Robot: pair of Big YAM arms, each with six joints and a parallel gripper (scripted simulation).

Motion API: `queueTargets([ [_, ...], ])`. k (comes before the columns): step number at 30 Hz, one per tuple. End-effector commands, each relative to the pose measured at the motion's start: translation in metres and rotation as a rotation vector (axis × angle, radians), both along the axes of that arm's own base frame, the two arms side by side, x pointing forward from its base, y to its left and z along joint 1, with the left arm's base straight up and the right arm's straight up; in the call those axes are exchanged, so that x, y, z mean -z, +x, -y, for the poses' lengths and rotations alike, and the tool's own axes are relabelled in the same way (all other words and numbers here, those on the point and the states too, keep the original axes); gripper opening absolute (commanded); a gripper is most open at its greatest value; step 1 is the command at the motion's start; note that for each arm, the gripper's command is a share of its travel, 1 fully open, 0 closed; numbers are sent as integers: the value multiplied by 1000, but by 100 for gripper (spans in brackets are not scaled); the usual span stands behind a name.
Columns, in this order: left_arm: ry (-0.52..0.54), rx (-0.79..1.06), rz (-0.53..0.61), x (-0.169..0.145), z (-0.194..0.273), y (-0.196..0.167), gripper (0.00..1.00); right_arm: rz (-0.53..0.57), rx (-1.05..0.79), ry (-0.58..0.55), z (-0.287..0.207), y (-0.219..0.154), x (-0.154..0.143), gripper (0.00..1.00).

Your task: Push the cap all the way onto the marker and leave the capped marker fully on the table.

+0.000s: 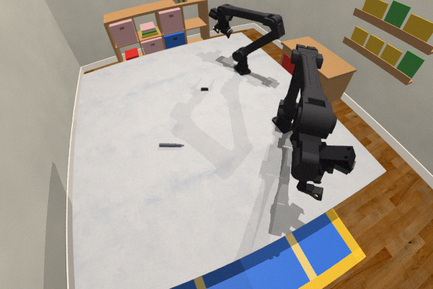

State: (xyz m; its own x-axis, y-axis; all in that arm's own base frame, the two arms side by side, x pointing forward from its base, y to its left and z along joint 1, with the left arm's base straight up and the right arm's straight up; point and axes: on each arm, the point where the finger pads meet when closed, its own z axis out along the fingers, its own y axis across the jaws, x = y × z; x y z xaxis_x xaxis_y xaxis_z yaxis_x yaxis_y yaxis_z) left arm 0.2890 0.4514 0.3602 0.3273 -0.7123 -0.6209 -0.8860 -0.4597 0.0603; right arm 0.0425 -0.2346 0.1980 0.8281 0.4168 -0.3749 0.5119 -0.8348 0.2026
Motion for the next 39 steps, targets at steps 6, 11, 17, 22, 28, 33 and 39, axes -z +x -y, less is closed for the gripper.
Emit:
queueTargets([
  [6, 15, -1, 11, -7, 0, 0, 100, 6, 0, -18, 4, 1, -6, 100],
  [11, 15, -1, 11, -7, 0, 0, 100, 6, 0, -18, 4, 1, -6, 100],
  [17, 15, -1, 11, -7, 0, 0, 100, 6, 0, -18, 4, 1, -6, 100],
  [22, -8, 90, -19, -1, 19, 8, 100, -15, -121, 15, 9, 19, -12, 100],
  [28, -67, 316, -76, 25, 75, 42, 100, -35, -430, 154, 5, 83, 0, 100],
  [33, -105, 462, -112, 42, 113, 65, 100, -47, -604, 232, -5, 120, 10, 100],
  [39, -172, 721, -178, 72, 178, 105, 100, -75, -879, 356, -31, 176, 27, 100],
])
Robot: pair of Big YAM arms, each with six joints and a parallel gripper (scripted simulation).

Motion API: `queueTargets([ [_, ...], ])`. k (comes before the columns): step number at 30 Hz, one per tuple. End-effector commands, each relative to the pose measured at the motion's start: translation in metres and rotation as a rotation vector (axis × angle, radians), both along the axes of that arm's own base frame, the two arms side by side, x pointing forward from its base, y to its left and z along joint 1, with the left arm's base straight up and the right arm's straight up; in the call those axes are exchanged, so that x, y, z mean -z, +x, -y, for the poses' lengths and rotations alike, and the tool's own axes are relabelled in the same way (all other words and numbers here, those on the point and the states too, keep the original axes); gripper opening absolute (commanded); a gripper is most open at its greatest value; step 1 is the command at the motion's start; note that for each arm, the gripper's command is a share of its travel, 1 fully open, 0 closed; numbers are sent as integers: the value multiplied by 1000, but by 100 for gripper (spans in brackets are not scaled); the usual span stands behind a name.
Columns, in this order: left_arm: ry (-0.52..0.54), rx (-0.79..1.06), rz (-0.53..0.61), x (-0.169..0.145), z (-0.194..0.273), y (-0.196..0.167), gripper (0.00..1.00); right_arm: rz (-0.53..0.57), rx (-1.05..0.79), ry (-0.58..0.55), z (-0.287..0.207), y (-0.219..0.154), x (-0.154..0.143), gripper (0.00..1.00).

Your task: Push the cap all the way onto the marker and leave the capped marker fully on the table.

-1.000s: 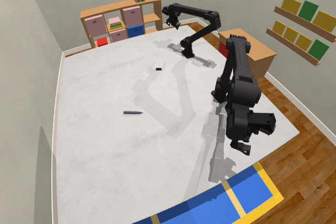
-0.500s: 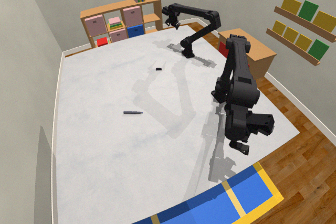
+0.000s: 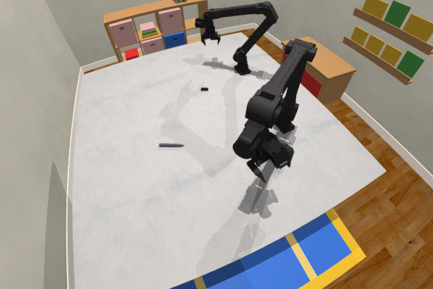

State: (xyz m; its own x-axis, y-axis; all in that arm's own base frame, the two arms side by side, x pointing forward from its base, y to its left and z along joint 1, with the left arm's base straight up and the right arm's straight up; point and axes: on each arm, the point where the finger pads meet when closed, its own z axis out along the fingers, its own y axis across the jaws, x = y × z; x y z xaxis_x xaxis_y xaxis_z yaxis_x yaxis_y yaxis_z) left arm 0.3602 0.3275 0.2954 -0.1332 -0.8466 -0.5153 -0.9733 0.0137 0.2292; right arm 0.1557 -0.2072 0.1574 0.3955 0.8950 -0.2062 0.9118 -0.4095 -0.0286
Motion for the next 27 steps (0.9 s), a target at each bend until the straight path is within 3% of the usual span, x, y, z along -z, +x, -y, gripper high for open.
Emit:
queueTargets([
  [1, -50, 285, -41, 17, 64, 41, 100, -4, -307, 85, -9, 71, -10, 100],
  [7, -136, 541, -127, 60, 130, 85, 100, -32, -558, 203, -47, 118, 9, 100],
  [10, -159, 676, -134, 65, 164, 113, 100, -49, -687, 264, -71, 140, 20, 100],
  [12, -159, 676, -134, 65, 164, 113, 100, -49, -687, 264, -71, 140, 20, 100],
  [18, -228, 979, -183, 91, 243, 168, 100, -98, -986, 412, -138, 180, 48, 100],
  [27, -331, 1326, -277, 134, 336, 219, 100, -173, -1339, 608, -236, 204, 88, 100],
])
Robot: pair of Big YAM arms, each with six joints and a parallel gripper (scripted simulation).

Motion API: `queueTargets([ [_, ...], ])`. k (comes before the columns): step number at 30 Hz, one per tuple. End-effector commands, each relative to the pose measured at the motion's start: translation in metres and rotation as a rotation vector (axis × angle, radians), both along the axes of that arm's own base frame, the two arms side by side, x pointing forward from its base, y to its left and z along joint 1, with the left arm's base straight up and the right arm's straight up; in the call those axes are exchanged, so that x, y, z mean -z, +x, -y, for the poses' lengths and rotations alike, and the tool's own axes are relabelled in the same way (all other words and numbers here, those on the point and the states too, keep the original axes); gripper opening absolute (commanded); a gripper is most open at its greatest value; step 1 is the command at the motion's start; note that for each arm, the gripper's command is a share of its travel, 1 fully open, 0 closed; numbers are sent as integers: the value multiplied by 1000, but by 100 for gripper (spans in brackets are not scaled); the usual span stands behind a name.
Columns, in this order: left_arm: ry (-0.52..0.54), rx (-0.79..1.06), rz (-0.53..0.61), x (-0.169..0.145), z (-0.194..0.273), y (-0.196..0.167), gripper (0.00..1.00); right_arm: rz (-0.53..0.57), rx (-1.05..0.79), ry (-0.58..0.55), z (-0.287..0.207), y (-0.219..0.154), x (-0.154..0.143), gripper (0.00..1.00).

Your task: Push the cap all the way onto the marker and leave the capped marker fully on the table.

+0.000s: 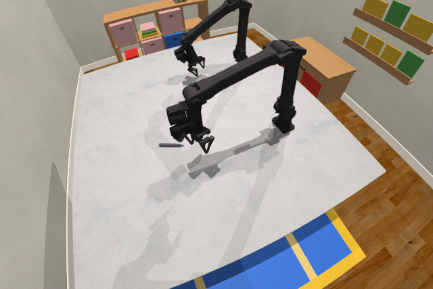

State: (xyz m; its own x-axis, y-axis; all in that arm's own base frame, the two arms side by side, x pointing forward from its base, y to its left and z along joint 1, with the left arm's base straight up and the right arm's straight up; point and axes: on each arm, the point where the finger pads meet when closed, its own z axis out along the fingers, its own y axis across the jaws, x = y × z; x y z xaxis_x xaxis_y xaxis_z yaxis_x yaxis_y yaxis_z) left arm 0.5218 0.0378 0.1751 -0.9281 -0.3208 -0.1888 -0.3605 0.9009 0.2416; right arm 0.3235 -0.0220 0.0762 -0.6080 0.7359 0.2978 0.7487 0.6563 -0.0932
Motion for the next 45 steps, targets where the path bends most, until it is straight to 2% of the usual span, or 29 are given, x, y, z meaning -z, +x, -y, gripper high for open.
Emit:
queueTargets([
  [1, -38, 250, -38, 14, 46, 57, 100, -12, -252, 97, -51, 37, 7, 100],
  [10, -121, 551, -120, 52, 128, 101, 100, -77, -430, 199, -115, 36, 34, 100],
  [17, -179, 731, -165, 78, 180, 130, 100, -109, -427, 209, -124, 30, 42, 100],
  [27, -229, 862, -199, 100, 224, 154, 100, -89, -421, 205, -120, 33, 36, 100],
  [33, -240, 844, -196, 102, 224, 158, 100, -89, -421, 205, -120, 33, 36, 100],
  [34, -241, 839, -204, 110, 221, 157, 89, -78, -425, 208, -118, 35, 32, 100],
  [36, -241, 839, -204, 110, 221, 157, 89, -78, -425, 208, -118, 35, 32, 100],
  [38, -241, 838, -211, 123, 220, 154, 66, -94, -430, 214, -113, 39, 33, 100],
  [39, -241, 838, -211, 128, 220, 154, 63, -98, -432, 214, -111, 43, 31, 100],
  [45, -241, 839, -207, 137, 220, 155, 63, -104, -424, 210, -101, 63, 18, 100],
])
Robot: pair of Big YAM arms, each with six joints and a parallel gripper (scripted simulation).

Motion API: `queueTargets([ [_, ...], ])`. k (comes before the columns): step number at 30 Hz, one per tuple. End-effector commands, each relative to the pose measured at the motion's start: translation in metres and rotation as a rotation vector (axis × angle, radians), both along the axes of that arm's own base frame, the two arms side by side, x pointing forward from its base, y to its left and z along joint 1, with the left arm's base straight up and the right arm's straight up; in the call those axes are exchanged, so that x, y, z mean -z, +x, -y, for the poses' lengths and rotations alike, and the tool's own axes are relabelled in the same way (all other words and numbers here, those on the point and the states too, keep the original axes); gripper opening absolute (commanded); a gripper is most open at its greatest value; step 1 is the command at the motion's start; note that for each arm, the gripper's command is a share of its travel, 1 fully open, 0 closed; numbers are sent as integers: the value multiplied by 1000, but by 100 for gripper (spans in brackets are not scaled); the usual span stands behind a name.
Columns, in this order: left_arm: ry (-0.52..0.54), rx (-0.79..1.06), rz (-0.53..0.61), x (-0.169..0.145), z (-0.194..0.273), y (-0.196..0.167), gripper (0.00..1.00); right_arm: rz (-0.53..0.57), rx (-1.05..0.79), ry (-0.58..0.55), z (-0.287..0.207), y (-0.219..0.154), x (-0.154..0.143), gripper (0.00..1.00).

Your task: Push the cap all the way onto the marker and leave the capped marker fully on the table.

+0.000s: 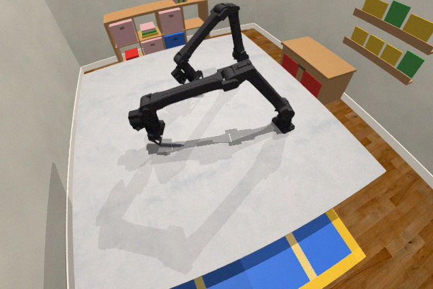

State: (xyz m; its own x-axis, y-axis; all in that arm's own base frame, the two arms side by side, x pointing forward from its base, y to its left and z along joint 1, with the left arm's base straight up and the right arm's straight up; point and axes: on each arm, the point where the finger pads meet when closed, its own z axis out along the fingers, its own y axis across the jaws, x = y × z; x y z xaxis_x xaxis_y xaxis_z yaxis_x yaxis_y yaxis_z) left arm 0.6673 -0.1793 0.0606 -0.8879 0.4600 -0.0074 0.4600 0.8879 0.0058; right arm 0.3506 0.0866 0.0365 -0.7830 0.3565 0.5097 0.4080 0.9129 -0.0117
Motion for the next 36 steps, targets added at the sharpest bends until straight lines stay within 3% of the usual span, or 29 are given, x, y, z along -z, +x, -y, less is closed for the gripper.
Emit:
queueTargets([
  [1, -6, 10, -3, 23, 3, 10, 63, 33, -2, 12, 9, 38, -22, 100],
  [3, -5, 10, -6, 23, 3, 9, 63, 34, 1, 10, 10, 41, -24, 100],
  [6, -3, 10, -12, 23, 2, 8, 63, 31, 1, 7, 5, 40, -24, 66],
  [12, -8, 10, 5, 20, 0, 14, 63, 52, 1, 10, 5, 41, -32, 64],
  [23, -1, 14, -20, 47, -3, 7, 63, 5, 0, 2, -5, 19, 1, 64],
  [29, -3, 10, -14, 51, -3, 8, 63, 28, 12, 5, -2, 20, -2, 64],
  [36, -2, 10, -16, 62, -3, 8, 63, 4, 1, 2, -8, 11, 15, 64],
])
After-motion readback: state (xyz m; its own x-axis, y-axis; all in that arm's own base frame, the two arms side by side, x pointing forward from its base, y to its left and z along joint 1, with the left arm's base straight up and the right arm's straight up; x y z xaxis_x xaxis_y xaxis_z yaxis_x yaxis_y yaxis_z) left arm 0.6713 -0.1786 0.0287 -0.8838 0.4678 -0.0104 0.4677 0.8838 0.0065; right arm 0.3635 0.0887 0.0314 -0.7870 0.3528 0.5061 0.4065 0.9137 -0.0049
